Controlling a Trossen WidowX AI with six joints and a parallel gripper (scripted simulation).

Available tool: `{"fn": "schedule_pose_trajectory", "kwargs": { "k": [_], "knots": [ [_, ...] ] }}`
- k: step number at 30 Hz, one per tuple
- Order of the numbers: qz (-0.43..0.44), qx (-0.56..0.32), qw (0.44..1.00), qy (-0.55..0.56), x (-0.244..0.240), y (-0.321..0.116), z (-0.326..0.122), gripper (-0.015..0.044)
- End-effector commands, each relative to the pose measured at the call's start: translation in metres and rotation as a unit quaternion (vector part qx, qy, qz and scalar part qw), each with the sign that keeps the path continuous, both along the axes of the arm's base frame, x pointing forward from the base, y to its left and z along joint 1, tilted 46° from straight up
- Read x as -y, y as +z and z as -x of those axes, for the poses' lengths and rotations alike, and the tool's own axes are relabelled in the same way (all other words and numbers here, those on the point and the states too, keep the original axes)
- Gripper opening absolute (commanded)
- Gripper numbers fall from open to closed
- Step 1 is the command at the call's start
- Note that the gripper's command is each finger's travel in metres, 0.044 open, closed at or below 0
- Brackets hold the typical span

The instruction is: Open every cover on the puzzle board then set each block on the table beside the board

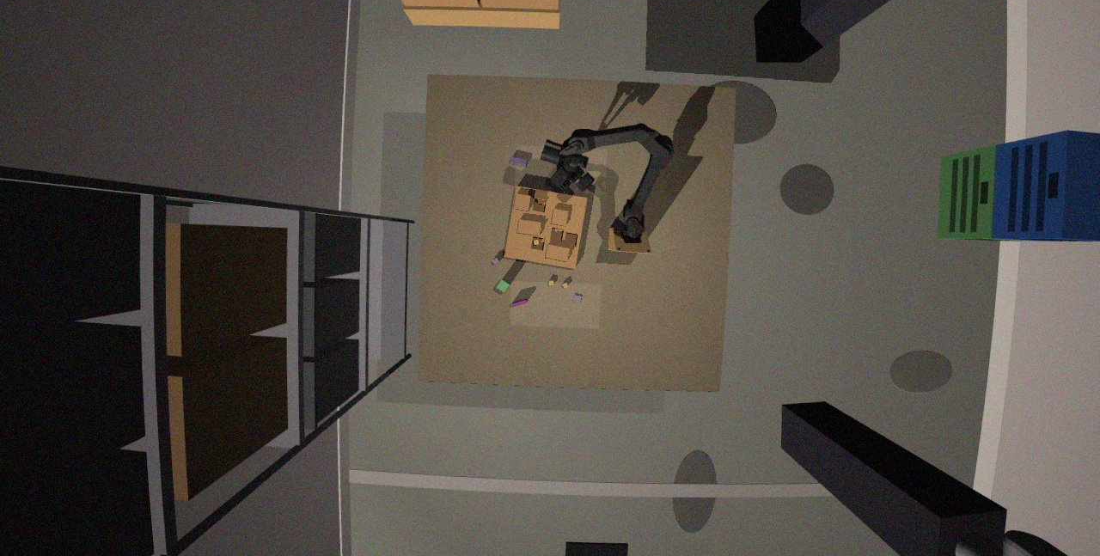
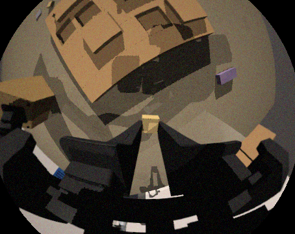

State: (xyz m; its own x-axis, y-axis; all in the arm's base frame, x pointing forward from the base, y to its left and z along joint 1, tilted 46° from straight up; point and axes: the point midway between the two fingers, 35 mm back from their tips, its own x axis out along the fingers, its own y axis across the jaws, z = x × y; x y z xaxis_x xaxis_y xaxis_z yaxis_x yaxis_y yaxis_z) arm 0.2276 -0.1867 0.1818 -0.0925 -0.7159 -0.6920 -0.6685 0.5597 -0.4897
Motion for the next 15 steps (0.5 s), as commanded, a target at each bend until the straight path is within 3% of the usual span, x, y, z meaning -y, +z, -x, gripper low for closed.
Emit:
{"fn": "schedule_pose_trajectory", "kwargs": {
  "k": [1, 15],
  "knots": [
    [-0.002, -0.002, 1.0, 0.001, 0.004, -0.006, 0.0, 0.008],
    [-0.002, -0.002, 1.0, 0.001, 0.021, -0.021, 0.002, 0.008]
  ]
}}
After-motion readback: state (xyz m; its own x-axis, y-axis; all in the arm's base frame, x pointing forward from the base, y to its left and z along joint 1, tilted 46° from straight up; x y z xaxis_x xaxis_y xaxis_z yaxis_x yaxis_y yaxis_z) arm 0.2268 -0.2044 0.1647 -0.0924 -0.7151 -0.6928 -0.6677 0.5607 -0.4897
